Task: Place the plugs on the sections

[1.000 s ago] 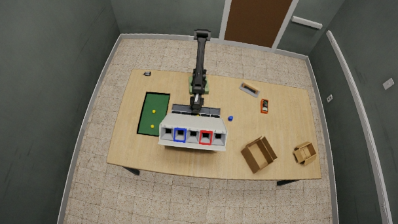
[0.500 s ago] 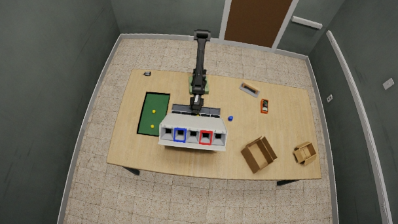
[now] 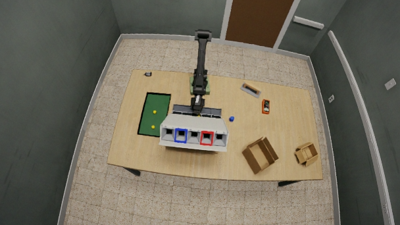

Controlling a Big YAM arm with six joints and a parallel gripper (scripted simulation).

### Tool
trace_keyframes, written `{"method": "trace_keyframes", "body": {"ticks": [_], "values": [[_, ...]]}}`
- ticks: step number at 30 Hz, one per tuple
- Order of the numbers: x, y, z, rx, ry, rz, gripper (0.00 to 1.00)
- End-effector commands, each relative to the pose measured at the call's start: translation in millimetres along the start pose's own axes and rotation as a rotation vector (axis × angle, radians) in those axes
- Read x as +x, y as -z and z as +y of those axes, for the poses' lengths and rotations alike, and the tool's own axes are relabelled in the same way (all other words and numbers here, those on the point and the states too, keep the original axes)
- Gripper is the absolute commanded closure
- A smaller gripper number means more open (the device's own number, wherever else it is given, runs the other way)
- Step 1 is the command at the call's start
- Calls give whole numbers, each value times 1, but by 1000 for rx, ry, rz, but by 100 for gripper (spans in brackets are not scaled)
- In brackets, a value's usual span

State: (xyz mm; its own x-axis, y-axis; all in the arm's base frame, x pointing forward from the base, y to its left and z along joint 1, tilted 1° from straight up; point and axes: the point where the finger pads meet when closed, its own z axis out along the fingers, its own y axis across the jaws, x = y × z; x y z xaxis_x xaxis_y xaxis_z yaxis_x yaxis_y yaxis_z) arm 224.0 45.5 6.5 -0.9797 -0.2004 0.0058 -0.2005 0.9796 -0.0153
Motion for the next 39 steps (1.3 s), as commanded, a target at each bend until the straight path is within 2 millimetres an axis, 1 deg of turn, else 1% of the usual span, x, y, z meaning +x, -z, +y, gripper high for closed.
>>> {"method": "trace_keyframes", "body": {"ticks": [1,15,39], "values": [[-2,-2,-3,-3,-5,-11,100],[-2,-3,-3,-3,-5,-9,100],[-1,-19,-3,-3,-5,-2,100]]}}
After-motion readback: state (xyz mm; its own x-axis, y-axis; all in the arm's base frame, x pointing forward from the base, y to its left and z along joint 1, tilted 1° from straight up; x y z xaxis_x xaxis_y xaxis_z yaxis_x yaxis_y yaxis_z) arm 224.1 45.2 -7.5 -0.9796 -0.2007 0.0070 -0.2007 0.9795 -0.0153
